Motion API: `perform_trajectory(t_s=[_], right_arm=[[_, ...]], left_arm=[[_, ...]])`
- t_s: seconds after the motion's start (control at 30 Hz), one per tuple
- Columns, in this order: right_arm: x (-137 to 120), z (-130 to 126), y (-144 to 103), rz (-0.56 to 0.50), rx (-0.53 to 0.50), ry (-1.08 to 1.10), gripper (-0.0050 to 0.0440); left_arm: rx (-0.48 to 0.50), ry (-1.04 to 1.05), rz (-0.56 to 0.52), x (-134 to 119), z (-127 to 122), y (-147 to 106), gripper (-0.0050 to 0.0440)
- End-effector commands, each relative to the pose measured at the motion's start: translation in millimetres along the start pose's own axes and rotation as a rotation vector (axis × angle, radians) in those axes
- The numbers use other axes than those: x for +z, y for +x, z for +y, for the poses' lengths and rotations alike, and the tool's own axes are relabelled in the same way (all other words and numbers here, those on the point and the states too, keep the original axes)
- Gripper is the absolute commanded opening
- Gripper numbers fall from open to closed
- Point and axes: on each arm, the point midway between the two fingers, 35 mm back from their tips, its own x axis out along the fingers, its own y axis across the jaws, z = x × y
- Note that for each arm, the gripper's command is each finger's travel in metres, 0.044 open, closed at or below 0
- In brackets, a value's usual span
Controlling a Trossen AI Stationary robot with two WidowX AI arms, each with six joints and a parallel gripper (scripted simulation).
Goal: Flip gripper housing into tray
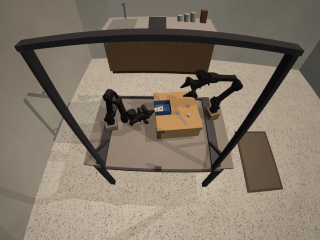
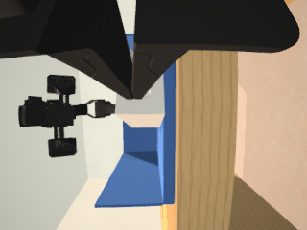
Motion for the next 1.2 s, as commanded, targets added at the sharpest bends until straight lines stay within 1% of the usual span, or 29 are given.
perform_trajectory(t_s=[0.0,1.17], right_arm=[[5.3,0.5,-3.8,-0.019,0.003,0.005,0.0440],[5.3,0.5,-3.8,-0.019,0.003,0.005,0.0440]], left_arm=[[-0.014,-0.015,0.002,-2.5,-6.2,2.8,0.0000],[-0.015,-0.016,0.000,-7.3,-6.8,12.2,0.0000]])
